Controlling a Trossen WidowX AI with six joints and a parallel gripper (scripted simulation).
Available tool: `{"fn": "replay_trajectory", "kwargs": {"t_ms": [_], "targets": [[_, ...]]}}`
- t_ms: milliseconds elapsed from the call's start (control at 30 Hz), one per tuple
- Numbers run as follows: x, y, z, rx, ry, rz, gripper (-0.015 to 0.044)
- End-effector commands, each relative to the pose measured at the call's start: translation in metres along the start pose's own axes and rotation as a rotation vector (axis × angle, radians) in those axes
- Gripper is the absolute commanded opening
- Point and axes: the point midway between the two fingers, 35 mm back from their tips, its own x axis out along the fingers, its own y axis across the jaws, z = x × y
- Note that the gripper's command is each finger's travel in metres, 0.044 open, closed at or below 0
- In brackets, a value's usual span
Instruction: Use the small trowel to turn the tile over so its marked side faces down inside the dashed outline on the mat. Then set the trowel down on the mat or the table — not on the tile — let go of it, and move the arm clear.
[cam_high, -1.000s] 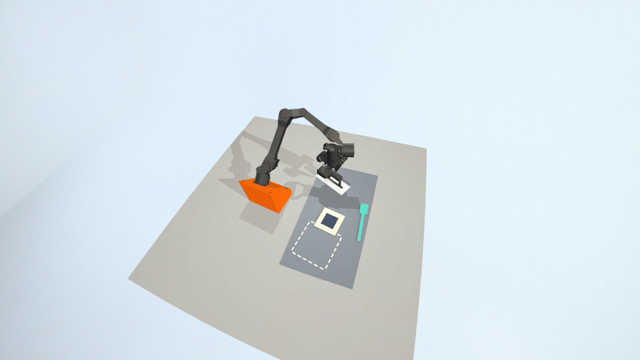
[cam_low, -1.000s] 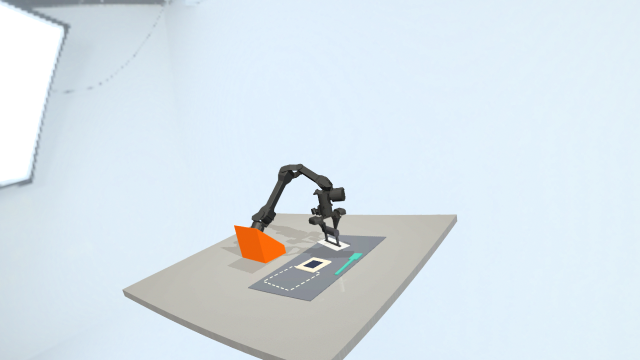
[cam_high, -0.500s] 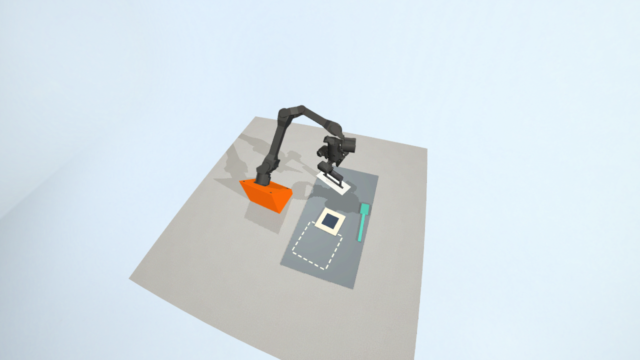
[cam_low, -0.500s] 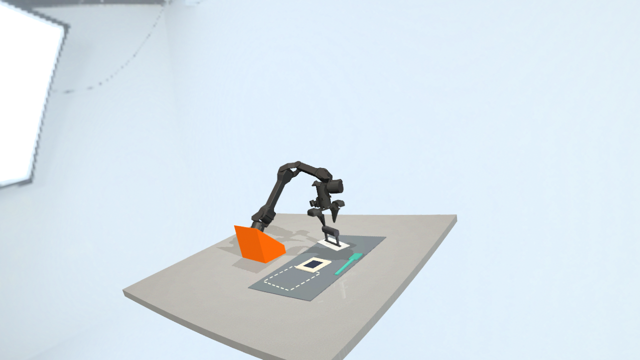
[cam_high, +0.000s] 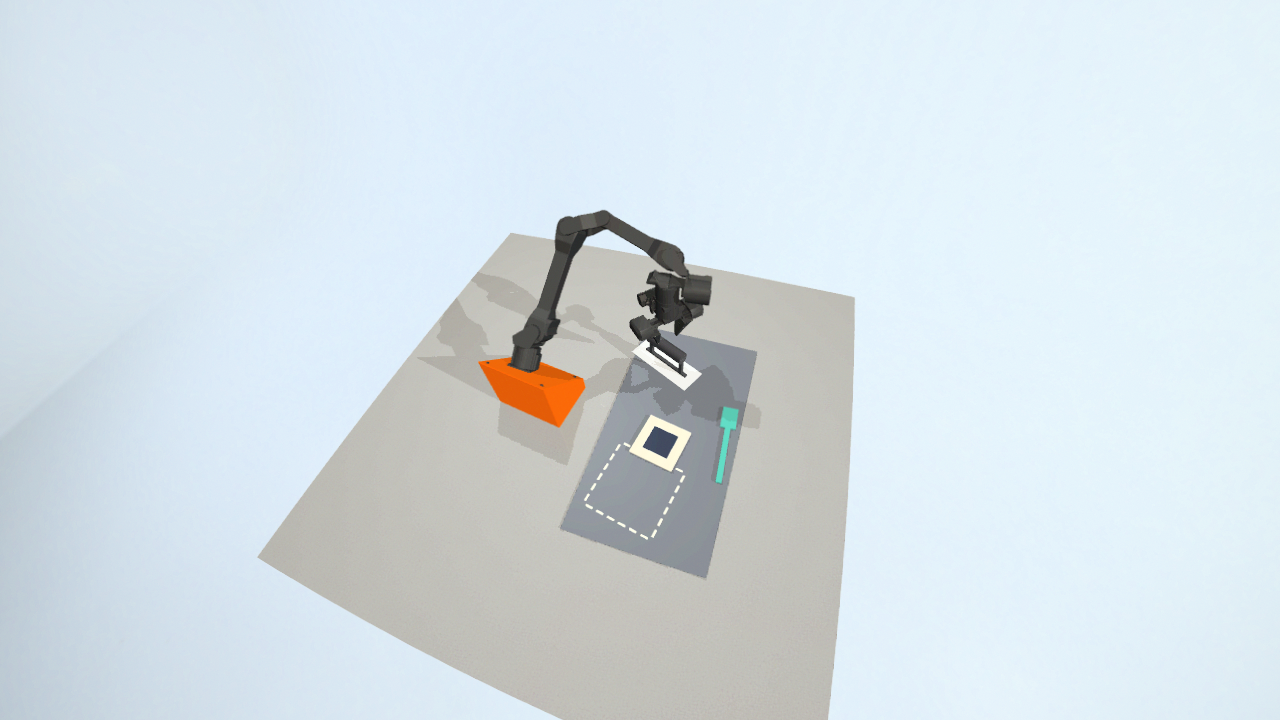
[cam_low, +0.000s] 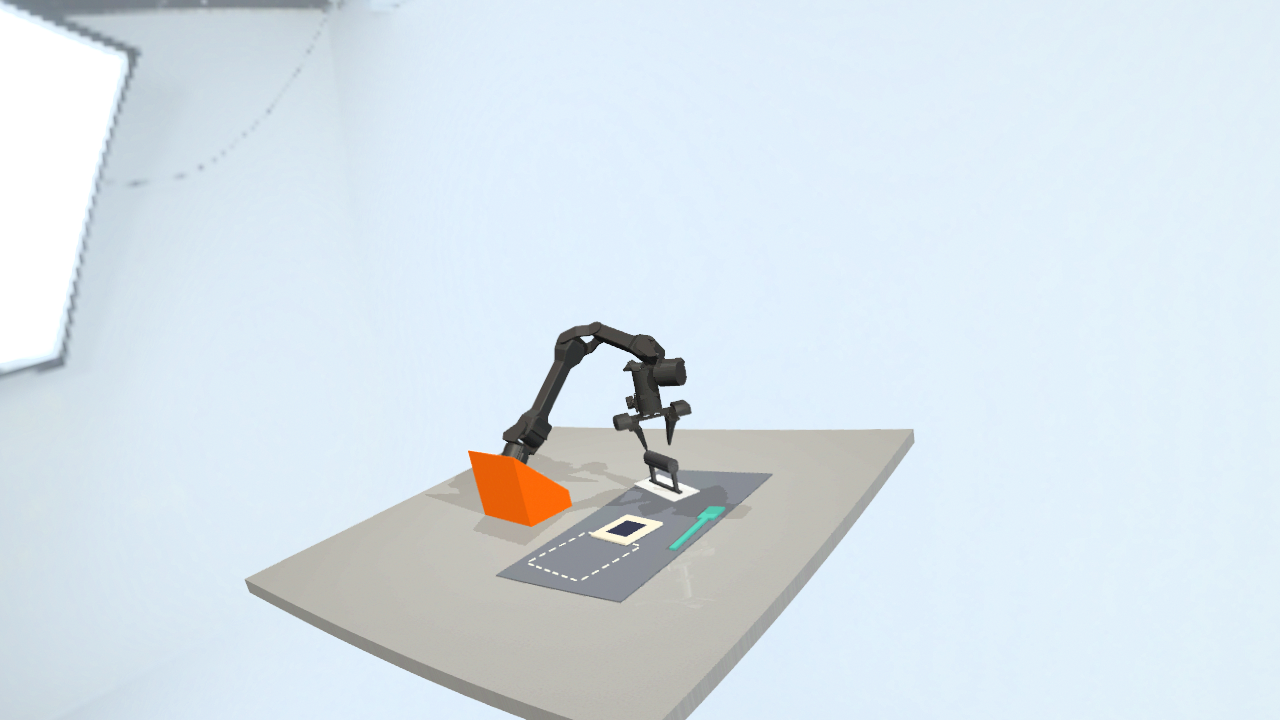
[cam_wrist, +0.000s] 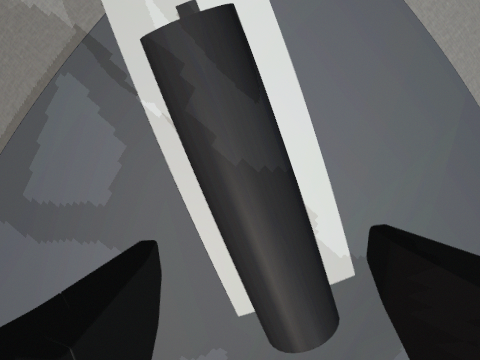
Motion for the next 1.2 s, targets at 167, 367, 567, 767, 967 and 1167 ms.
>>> {"fn": "replay_trajectory", "kwargs": {"t_ms": [167,367,567,767,967,1167], "targets": [[0.0000,-0.0002,0.0011,0.321,-0.005,-0.002,0.0270],[0.0001,-0.0001,0.0012,0.529,-0.005,-0.002,0.0270],[0.0002,0.0000,0.0013,0.736,-0.006,-0.002,0.0270],[0.0003,0.0000,0.0015,0.944,-0.006,-0.001,0.0270],[0.0005,0.0001,0.0016,1.151,-0.006,-0.001,0.0270],[0.0006,0.0002,0.0018,1.359,-0.007,-0.001,0.0270]]}}
